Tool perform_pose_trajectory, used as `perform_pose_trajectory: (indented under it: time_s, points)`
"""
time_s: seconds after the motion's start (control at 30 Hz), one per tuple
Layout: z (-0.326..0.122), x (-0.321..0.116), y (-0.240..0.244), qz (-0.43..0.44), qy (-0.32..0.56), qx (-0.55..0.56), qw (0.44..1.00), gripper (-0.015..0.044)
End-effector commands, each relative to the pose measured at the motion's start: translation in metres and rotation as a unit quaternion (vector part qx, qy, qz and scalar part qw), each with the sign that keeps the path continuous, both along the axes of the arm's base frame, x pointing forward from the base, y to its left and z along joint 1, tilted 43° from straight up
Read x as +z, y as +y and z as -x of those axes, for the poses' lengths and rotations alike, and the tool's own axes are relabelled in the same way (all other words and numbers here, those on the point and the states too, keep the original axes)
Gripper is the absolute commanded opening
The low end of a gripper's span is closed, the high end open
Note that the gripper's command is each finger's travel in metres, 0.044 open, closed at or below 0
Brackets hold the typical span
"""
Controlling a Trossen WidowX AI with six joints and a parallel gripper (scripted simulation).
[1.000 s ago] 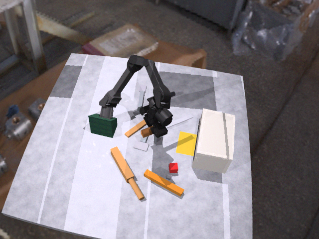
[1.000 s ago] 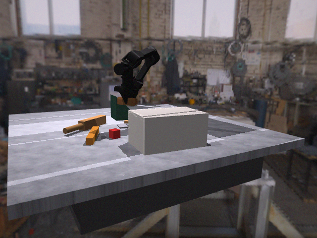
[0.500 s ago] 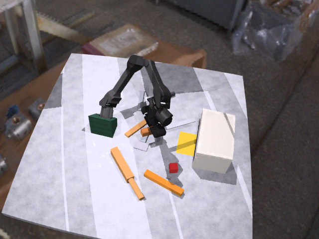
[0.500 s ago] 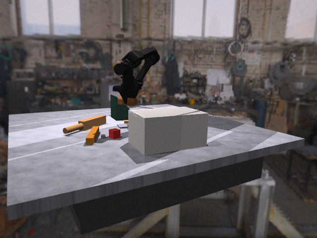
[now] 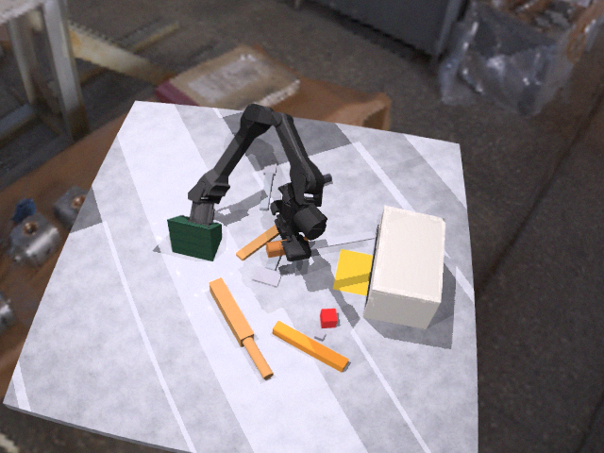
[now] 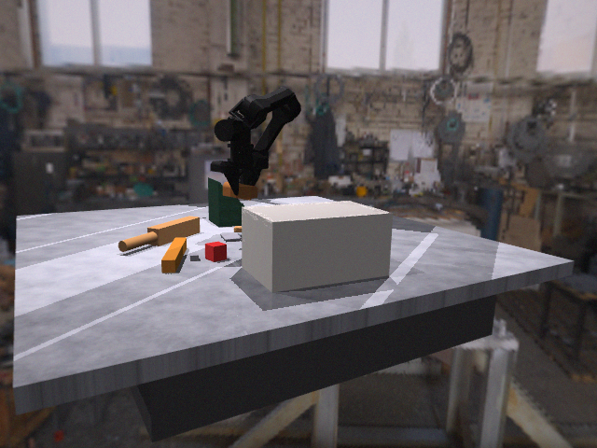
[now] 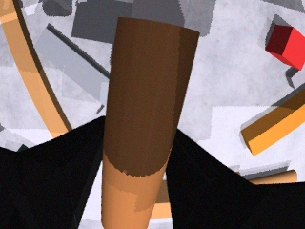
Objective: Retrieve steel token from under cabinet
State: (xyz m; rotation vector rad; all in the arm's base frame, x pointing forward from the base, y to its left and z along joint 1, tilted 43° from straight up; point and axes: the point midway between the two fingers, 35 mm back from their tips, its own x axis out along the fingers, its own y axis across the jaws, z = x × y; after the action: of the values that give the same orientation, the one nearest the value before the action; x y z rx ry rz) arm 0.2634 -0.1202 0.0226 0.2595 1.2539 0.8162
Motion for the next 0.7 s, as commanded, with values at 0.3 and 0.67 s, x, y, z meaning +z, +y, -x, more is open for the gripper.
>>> perform_pose_trajectory:
  time_s: [0.3,0.67]
  points:
    - [0.0,0.001,-0.002,-0.005,0.028,-0.041,0.999,0.0]
    - [0.0,-0.017,-0.005,-0.006,0.034,-0.049,0.998,0.0]
